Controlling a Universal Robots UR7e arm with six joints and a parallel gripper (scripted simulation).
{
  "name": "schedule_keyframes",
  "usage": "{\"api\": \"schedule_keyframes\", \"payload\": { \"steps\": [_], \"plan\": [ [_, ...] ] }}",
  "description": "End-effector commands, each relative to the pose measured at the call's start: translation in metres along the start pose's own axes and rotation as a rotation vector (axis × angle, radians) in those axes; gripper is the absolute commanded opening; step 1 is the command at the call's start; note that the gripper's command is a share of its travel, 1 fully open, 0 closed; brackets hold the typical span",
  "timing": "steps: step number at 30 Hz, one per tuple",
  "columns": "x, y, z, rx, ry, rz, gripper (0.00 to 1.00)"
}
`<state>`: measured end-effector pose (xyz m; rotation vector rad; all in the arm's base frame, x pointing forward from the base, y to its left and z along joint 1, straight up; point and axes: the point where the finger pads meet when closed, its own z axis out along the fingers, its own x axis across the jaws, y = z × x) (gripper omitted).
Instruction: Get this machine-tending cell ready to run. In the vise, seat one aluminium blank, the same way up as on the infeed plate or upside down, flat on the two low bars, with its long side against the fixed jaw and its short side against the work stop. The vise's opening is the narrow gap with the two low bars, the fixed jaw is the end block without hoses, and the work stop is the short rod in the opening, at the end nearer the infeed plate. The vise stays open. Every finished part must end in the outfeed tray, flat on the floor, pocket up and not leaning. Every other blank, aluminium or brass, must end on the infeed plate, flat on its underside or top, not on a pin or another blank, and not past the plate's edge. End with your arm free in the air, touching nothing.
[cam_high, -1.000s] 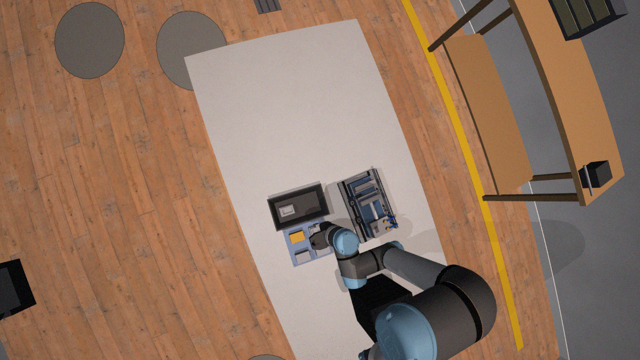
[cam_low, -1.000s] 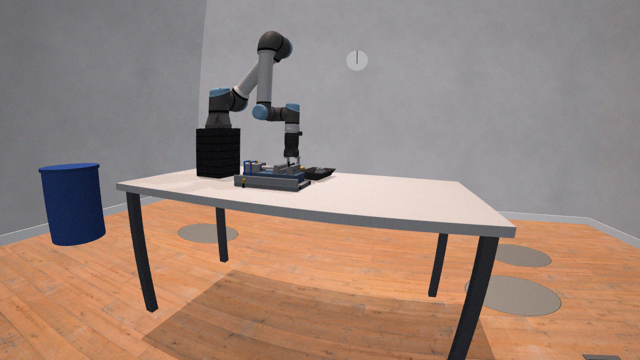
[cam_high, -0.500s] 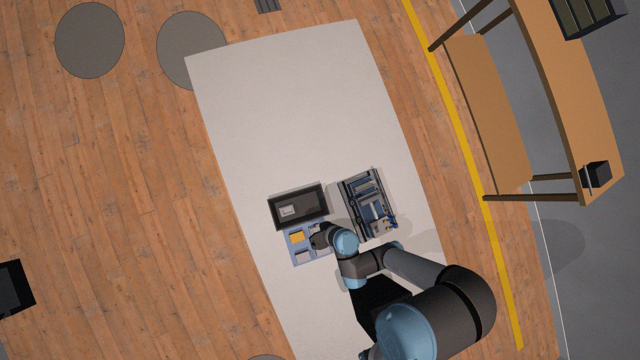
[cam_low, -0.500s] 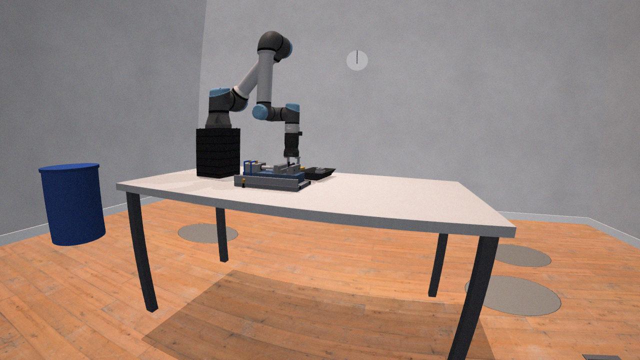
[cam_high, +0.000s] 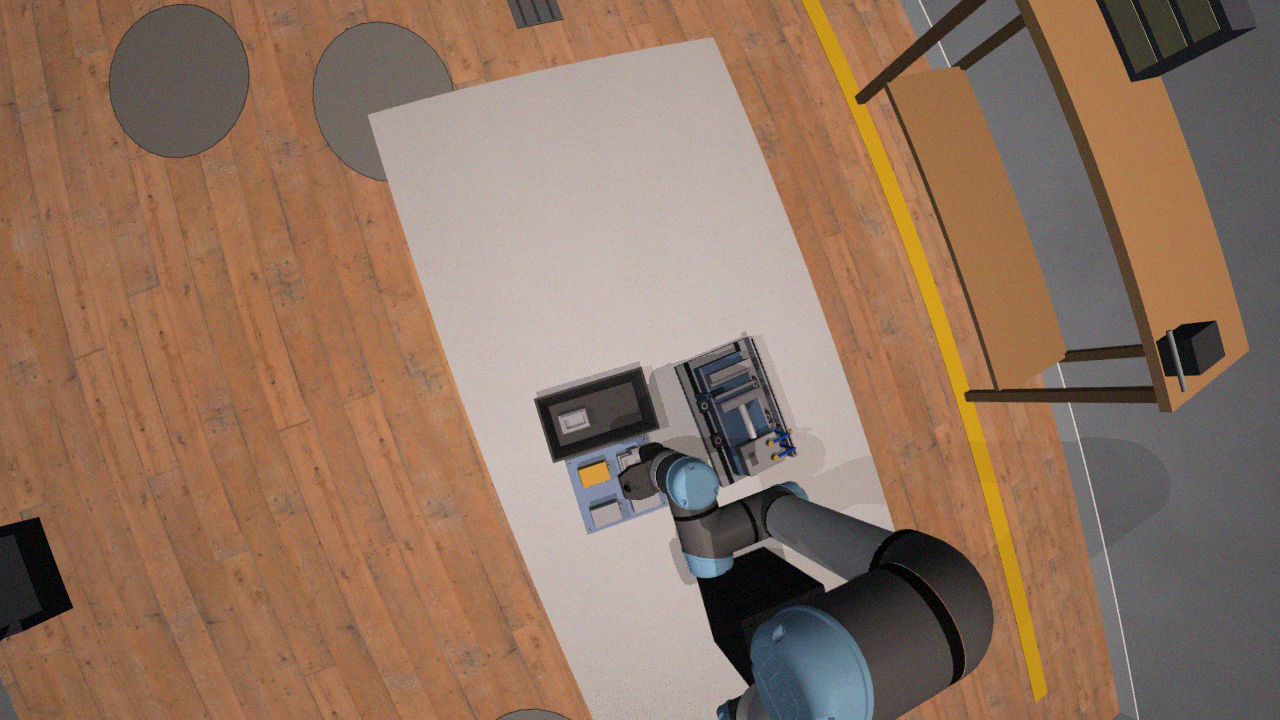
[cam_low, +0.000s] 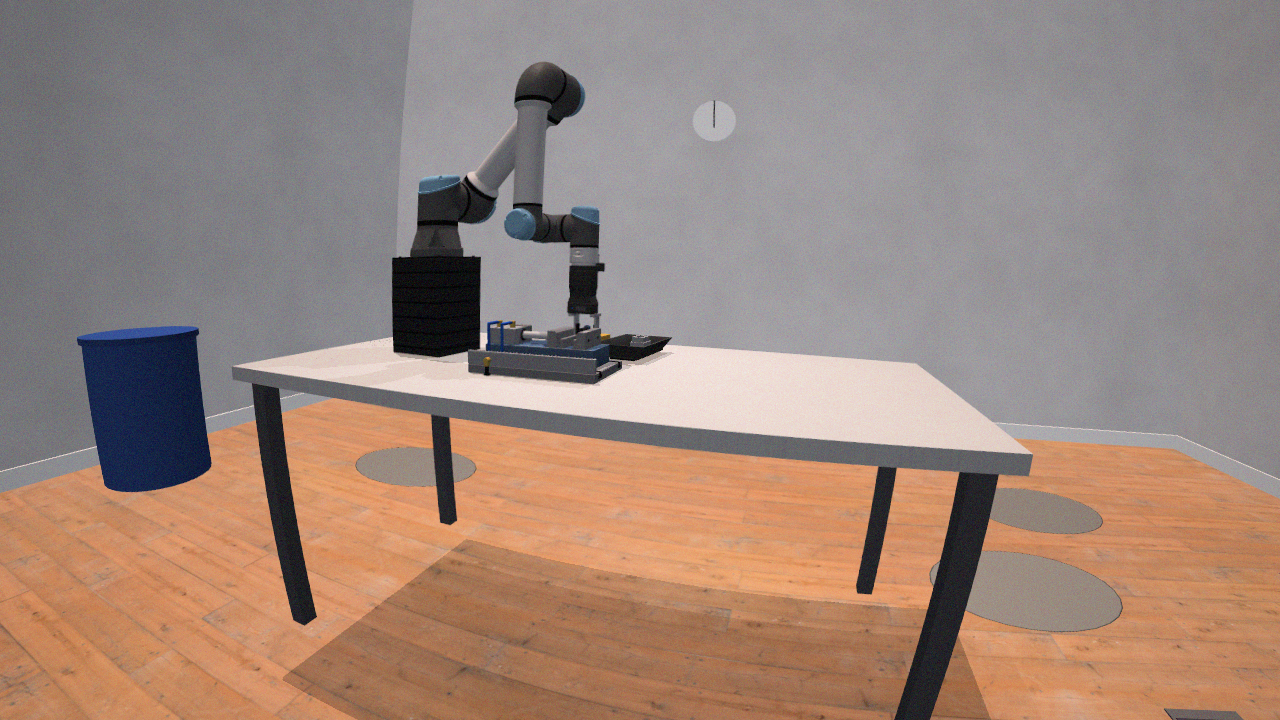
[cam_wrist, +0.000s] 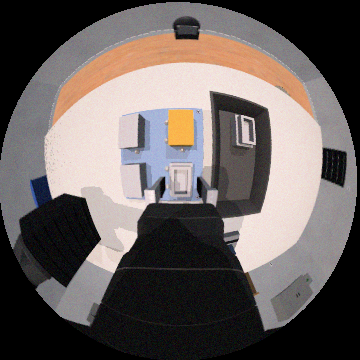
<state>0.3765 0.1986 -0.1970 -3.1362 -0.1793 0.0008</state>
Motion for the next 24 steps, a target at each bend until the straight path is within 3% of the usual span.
{"api": "schedule_keyframes", "payload": {
  "steps": [1, 24],
  "plan": [
    [0.002, -0.0004, -0.0002, 0.001, 0.003, 0.0, 1.0],
    [0.0025, -0.0004, 0.0031, 0.001, 0.003, 0.0, 1.0]
  ]
}}
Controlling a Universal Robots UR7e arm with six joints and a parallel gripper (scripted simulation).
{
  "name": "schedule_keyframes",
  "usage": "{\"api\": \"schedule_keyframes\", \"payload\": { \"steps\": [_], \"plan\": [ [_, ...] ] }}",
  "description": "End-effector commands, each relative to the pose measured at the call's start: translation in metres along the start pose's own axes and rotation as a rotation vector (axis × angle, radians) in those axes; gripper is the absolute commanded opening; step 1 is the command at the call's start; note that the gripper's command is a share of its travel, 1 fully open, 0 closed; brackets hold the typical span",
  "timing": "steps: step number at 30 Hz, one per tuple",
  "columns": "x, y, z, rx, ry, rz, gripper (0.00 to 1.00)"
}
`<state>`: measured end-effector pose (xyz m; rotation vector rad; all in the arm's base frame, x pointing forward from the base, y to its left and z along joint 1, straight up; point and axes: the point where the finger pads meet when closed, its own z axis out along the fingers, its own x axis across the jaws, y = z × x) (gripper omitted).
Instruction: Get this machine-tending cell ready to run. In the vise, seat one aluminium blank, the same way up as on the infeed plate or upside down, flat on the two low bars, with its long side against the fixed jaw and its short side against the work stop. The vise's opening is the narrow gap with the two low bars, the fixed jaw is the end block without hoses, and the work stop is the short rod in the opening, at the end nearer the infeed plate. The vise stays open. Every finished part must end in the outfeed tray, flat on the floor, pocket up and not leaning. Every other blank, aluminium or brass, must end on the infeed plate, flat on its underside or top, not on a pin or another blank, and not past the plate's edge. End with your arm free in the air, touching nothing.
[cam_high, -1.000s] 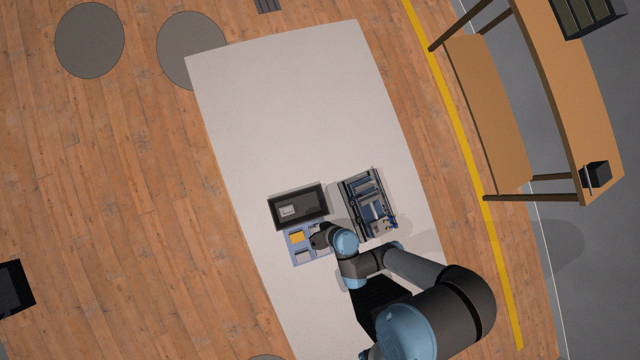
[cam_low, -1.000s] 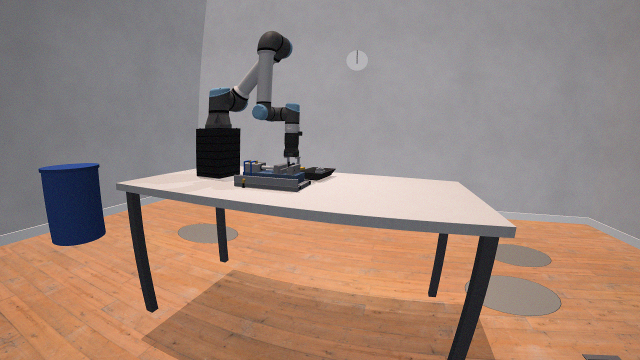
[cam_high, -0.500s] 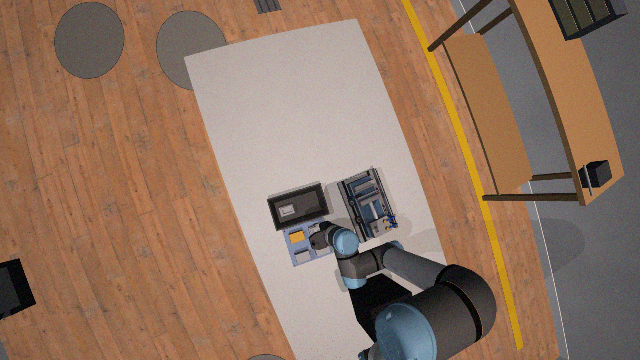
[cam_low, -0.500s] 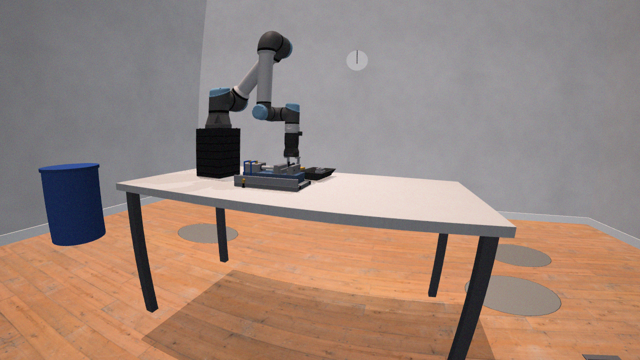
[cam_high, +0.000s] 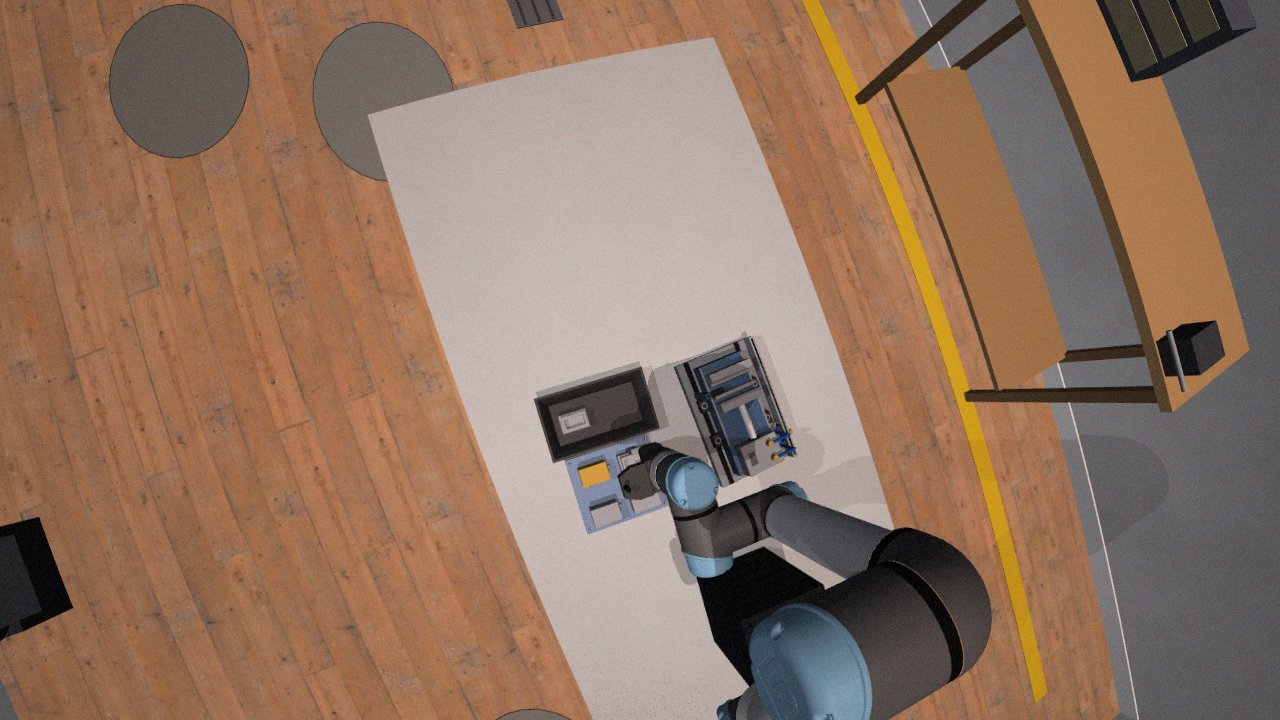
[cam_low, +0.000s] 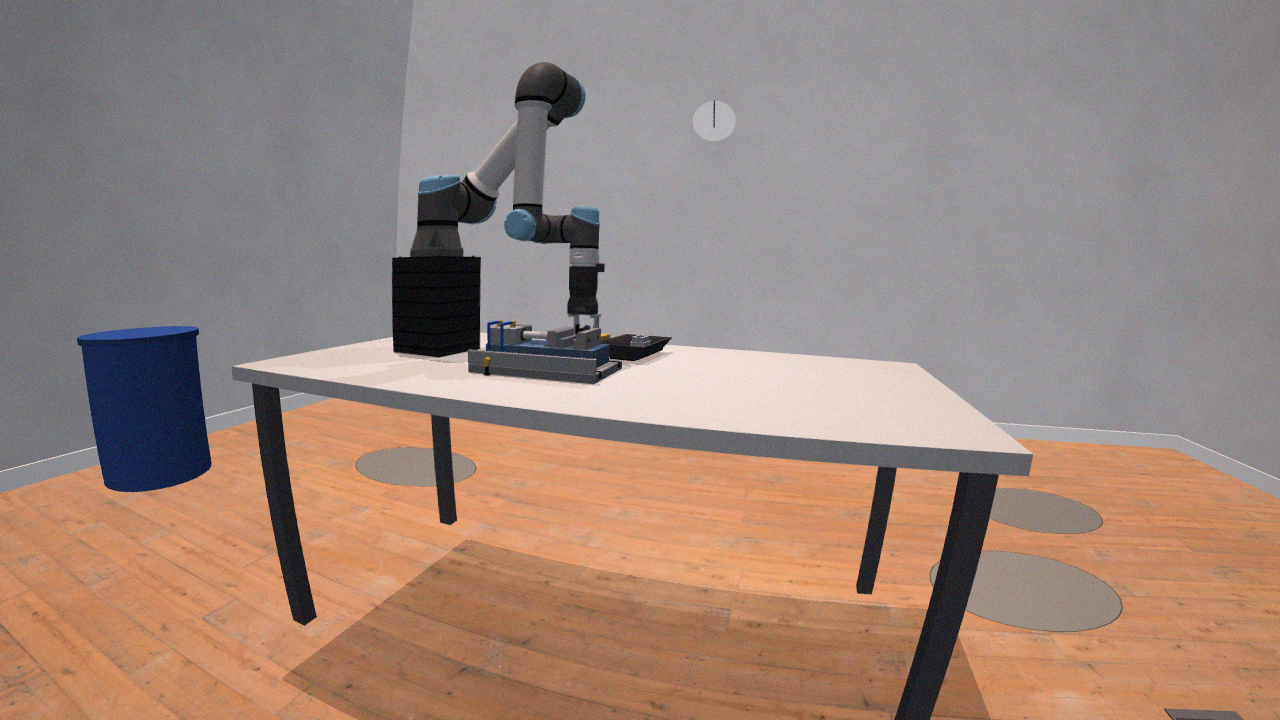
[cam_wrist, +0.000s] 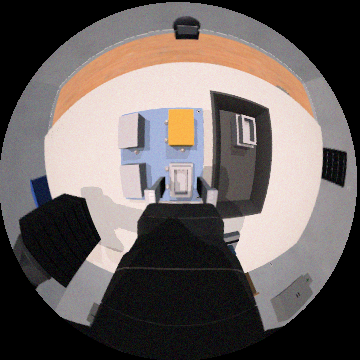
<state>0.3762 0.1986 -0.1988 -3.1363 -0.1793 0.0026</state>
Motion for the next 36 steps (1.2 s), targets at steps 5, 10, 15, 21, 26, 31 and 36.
{"api": "schedule_keyframes", "payload": {
  "steps": [5, 10, 15, 21, 26, 31, 36],
  "plan": [
    [0.0024, -0.0004, 0.0023, 0.001, 0.004, 0.0, 1.0],
    [0.0029, -0.0004, 0.0041, 0.001, 0.005, 0.0, 1.0],
    [0.0029, -0.0004, 0.006, 0.001, 0.005, 0.0, 1.0],
    [0.0028, -0.0004, 0.0074, 0.001, 0.005, 0.0, 1.0],
    [0.0026, -0.0004, 0.0089, 0.001, 0.004, 0.0, 1.0],
    [0.0026, -0.0004, 0.0099, 0.001, 0.004, 0.0, 1.0],
    [0.0023, -0.0004, 0.0104, 0.001, 0.004, 0.0, 1.0]
  ]
}}
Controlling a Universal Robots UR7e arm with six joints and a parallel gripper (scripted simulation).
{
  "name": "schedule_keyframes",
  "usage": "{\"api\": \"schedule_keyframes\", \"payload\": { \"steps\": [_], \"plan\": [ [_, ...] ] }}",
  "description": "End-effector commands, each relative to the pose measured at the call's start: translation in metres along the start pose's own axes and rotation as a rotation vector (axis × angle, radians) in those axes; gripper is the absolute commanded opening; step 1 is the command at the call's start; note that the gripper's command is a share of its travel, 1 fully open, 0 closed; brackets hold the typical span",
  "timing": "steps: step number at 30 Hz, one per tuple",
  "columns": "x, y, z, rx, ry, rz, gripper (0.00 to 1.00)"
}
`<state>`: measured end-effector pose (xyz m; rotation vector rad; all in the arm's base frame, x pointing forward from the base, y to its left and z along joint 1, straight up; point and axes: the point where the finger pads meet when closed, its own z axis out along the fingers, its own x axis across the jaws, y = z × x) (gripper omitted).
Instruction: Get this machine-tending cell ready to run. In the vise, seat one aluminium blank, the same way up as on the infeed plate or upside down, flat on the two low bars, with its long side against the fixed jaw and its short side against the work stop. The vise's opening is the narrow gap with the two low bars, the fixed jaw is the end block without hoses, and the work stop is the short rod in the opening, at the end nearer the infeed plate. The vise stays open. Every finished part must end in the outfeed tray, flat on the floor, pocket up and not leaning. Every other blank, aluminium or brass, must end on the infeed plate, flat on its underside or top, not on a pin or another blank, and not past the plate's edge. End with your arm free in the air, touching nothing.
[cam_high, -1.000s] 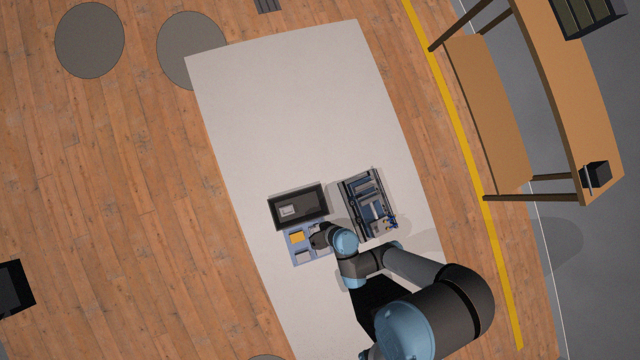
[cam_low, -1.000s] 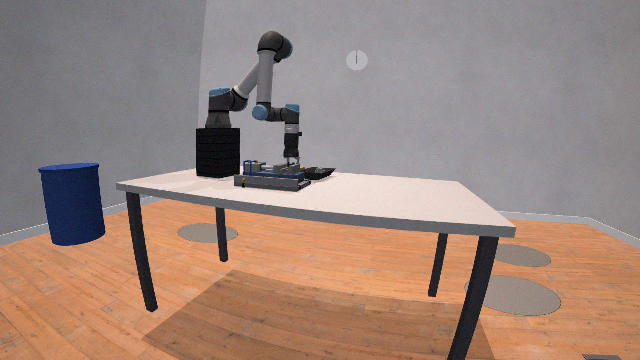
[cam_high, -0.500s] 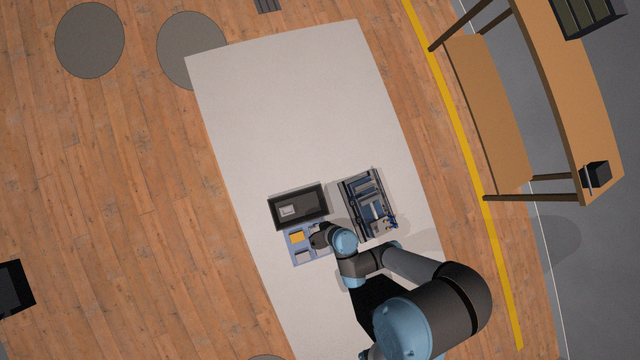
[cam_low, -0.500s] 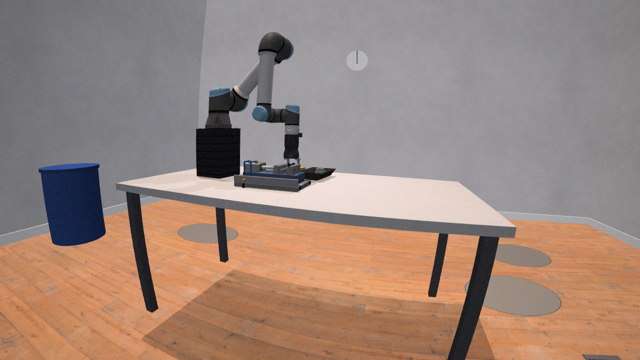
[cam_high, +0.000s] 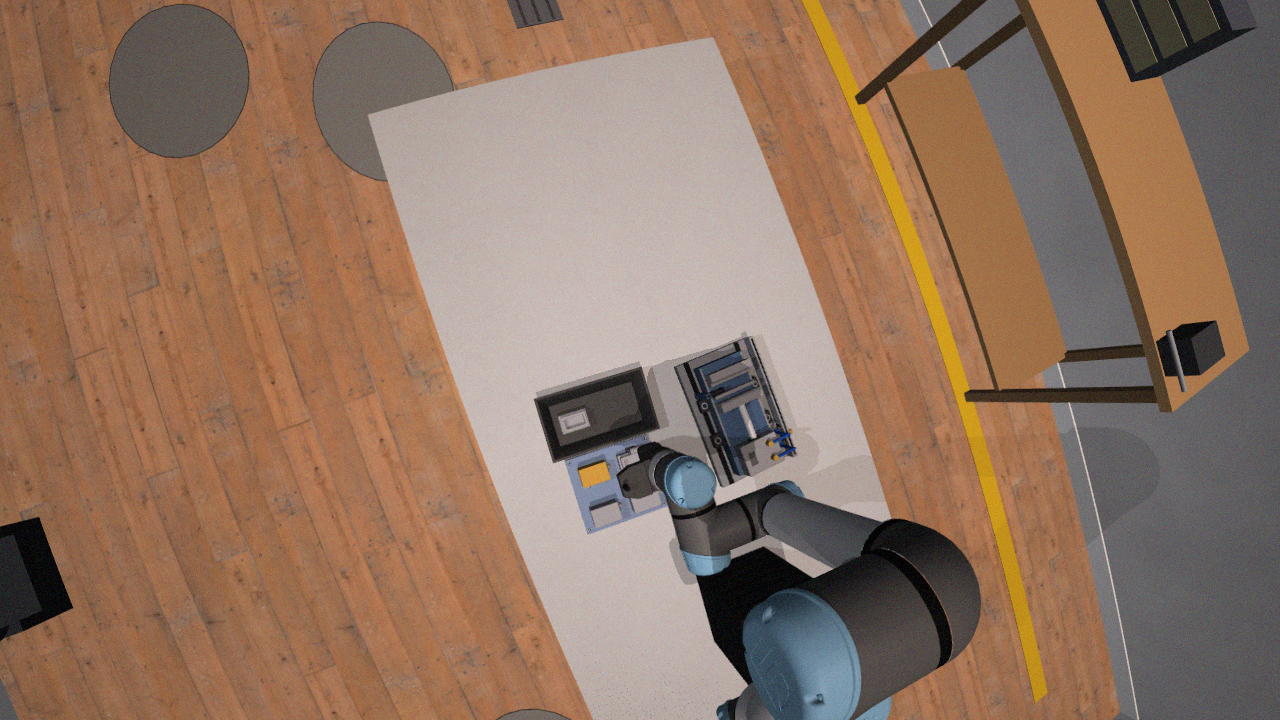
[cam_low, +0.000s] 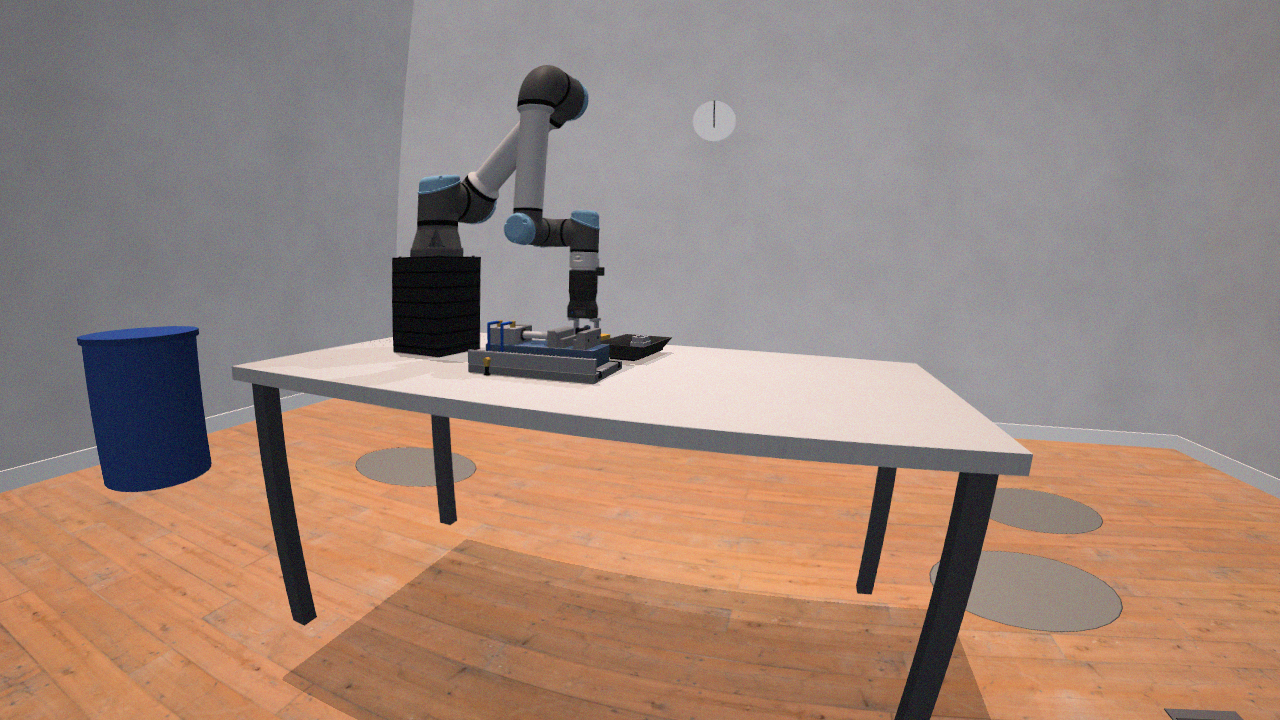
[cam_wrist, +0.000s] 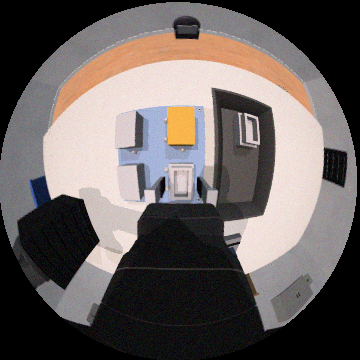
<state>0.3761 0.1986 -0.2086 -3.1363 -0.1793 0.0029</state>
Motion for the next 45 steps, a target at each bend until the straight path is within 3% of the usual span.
{"api": "schedule_keyframes", "payload": {
  "steps": [1, 43, 44, 45],
  "plan": [
    [0.0023, -0.0004, 0.0006, 0.001, 0.004, 0.0, 1.0],
    [0.0026, -0.0004, 0.0003, 0.001, 0.005, 0.0, 1.0],
    [0.0026, -0.0004, 0.0003, 0.001, 0.005, 0.0, 0.0],
    [0.0026, -0.0004, 0.0003, 0.001, 0.005, 0.0, 0.0]
  ]
}}
